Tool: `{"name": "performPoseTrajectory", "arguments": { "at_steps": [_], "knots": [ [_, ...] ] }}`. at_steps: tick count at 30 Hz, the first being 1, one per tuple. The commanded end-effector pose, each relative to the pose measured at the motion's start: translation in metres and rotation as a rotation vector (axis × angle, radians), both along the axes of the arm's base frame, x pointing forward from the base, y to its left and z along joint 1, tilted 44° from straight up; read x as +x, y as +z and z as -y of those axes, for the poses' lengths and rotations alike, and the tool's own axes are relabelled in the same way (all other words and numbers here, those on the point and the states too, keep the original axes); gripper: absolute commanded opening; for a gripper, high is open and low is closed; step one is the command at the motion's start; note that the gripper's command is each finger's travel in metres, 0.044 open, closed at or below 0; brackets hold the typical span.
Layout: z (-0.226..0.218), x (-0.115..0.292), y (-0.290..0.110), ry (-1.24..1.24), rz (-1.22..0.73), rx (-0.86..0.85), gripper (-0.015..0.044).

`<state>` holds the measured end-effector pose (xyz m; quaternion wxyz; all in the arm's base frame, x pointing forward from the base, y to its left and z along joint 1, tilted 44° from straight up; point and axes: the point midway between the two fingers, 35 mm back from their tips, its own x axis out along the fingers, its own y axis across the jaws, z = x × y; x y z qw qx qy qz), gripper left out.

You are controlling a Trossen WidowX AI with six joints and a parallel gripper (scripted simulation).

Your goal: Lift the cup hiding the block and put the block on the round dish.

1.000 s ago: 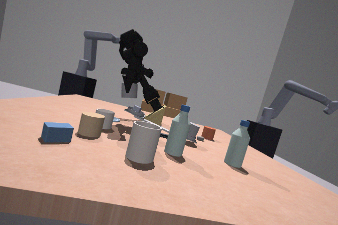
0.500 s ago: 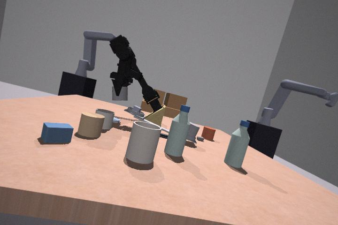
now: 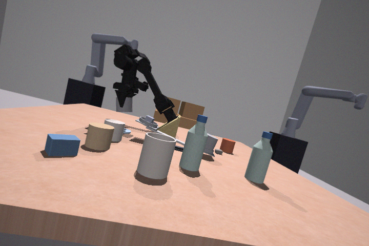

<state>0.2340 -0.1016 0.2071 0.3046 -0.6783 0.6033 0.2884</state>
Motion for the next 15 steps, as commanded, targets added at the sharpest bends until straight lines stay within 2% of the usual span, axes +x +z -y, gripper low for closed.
{"name": "performPoseTrajectory", "arguments": {
  "at_steps": [1,15],
  "knots": [
    [0.011,-0.013,0.0,0.003,-0.003,-0.002,0.0],
    [0.041,-0.05,0.005,-0.001,0.004,-0.037,0.0]
  ]
}}
